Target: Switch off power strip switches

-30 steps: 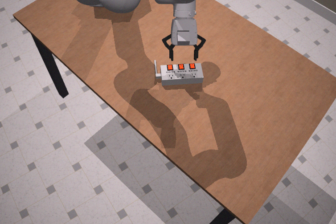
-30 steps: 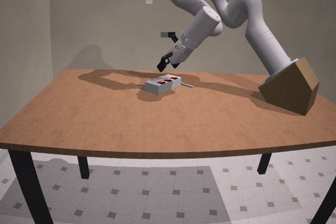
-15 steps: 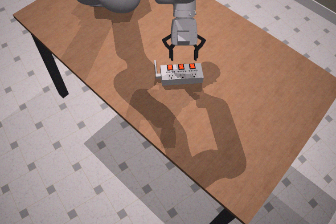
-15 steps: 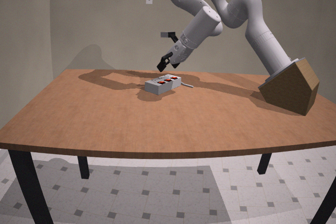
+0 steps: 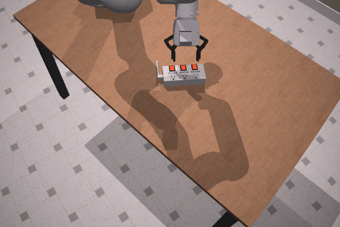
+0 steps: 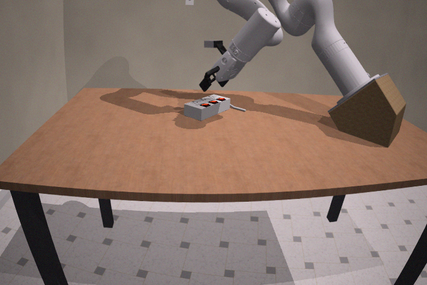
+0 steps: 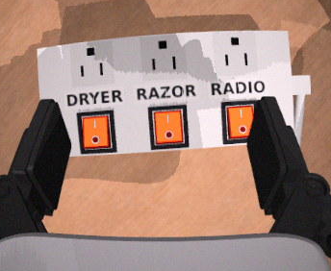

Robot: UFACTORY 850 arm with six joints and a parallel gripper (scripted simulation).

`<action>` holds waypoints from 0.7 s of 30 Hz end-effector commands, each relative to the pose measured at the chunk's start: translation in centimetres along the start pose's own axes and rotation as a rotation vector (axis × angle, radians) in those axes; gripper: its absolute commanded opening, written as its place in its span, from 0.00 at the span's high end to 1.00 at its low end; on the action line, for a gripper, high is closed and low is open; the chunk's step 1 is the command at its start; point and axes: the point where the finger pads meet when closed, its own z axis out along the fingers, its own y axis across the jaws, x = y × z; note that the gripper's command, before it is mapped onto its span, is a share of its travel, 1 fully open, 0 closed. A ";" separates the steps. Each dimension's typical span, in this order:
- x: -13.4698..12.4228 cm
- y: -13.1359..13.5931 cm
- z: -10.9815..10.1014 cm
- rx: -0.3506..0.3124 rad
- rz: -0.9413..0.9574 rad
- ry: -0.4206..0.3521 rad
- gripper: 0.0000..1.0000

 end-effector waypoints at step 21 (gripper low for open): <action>2.7 2.8 -3.9 -0.248 0.545 -0.469 0.00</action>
